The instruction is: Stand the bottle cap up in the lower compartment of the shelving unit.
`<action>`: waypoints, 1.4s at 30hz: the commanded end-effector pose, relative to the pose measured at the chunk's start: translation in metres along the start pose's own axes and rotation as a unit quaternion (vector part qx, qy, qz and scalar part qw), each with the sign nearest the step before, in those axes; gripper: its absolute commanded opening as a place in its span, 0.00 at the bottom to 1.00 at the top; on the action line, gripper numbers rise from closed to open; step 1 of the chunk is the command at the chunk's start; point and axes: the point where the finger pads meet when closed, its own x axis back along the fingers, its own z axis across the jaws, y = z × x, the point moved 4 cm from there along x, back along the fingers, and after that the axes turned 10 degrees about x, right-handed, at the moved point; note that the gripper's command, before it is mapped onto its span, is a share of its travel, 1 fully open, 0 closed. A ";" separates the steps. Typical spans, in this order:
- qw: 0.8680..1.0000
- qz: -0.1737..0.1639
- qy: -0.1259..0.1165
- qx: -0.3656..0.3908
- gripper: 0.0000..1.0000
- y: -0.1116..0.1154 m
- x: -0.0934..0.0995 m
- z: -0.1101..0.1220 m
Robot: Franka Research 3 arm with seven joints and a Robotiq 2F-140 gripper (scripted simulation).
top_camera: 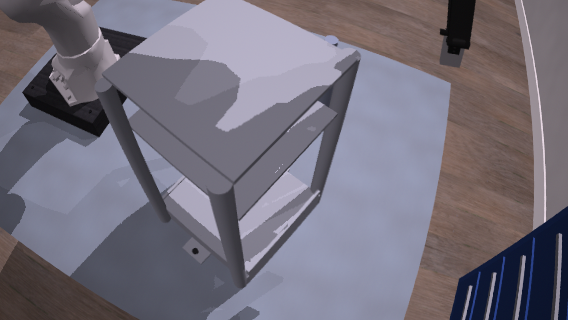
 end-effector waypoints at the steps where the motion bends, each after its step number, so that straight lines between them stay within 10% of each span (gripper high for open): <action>1: 1.000 0.000 -0.003 -0.012 1.00 -0.001 0.000 -0.002; 42: 0.999 0.022 -0.012 -0.040 1.00 -0.014 -0.014 0.024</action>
